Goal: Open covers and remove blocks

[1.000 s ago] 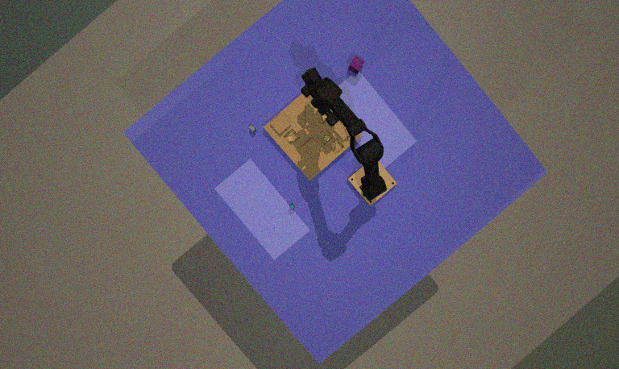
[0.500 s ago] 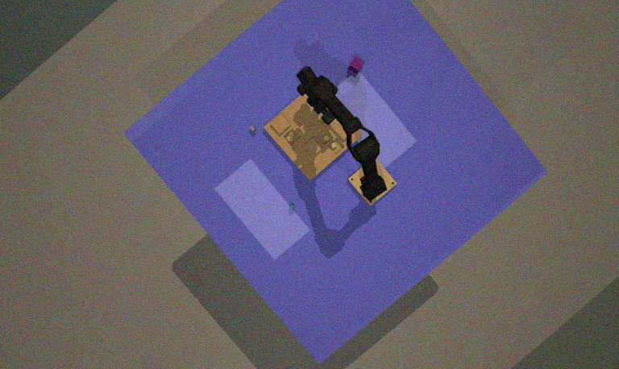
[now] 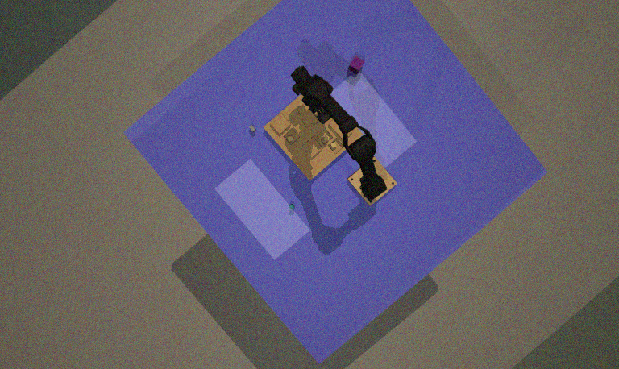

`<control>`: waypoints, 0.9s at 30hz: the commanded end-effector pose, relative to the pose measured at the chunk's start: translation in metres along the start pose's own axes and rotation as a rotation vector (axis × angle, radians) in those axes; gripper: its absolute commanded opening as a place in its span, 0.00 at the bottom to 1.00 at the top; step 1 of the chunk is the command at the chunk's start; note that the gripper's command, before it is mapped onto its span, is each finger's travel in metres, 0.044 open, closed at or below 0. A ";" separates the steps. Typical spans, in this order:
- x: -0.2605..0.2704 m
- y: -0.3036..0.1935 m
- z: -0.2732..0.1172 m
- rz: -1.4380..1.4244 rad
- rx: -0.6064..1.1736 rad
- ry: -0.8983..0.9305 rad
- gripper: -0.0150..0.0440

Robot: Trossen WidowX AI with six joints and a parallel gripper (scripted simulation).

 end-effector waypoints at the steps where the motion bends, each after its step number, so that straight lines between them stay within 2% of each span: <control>1: 0.003 -0.003 0.000 0.004 0.003 0.000 0.25; 27: 0.017 -0.019 -0.011 0.004 0.004 0.001 0.25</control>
Point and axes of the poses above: the point midway between the two fingers, 35 mm back from their tips, its own z axis out along the fingers, its own x axis across the jaws, y = z × x, the point moved 3 cm from there along -z, back along the fingers, and after that the axes turned 6 degrees about -z, right-handed, at the moved point
